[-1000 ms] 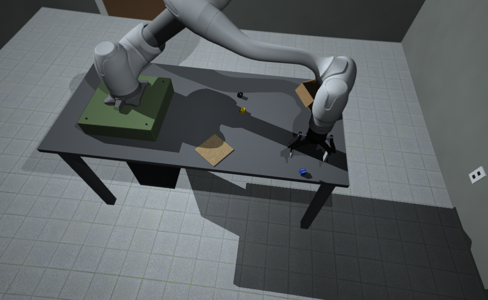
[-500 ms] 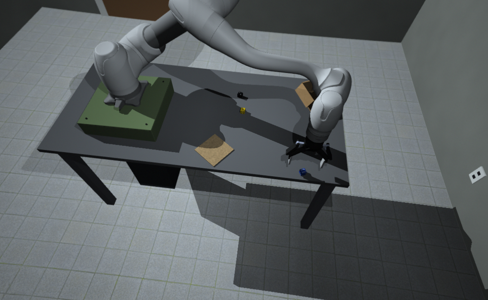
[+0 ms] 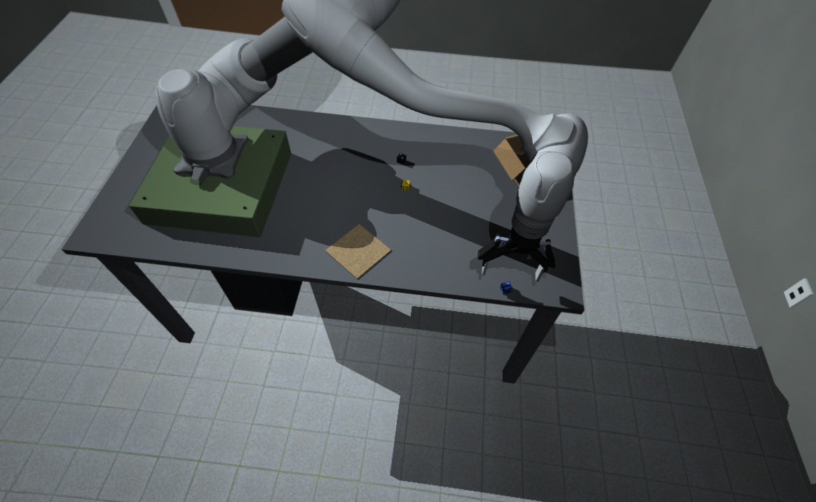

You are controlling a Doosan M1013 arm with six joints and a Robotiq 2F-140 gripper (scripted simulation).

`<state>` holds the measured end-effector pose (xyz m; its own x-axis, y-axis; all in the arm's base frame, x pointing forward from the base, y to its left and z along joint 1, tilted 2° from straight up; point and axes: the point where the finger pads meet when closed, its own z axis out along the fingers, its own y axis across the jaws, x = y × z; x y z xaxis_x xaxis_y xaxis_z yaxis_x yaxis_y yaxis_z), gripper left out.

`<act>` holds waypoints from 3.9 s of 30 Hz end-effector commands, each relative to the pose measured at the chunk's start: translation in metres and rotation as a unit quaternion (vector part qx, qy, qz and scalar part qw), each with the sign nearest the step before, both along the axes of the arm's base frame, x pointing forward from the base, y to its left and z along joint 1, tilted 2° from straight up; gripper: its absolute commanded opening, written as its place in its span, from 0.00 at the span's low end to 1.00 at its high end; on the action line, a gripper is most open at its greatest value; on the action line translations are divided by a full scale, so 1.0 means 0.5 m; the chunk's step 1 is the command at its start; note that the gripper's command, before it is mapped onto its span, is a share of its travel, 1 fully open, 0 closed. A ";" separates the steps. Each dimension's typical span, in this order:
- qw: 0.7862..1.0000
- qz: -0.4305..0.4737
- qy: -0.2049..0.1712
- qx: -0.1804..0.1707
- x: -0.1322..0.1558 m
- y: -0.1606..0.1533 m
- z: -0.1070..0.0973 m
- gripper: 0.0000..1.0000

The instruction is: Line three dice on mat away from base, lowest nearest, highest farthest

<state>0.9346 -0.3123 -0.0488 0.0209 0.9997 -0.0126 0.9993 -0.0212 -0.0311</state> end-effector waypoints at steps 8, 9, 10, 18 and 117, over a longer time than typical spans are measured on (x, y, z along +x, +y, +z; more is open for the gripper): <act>1.000 0.000 -0.001 0.000 0.001 0.000 0.003 1.00; 1.000 0.000 -0.001 0.000 0.001 0.000 0.003 1.00; 1.000 0.000 -0.001 0.000 0.001 0.000 0.003 1.00; 1.000 0.000 -0.001 0.000 0.001 0.000 0.003 1.00; 1.000 0.000 -0.001 0.000 -0.635 0.695 0.014 1.00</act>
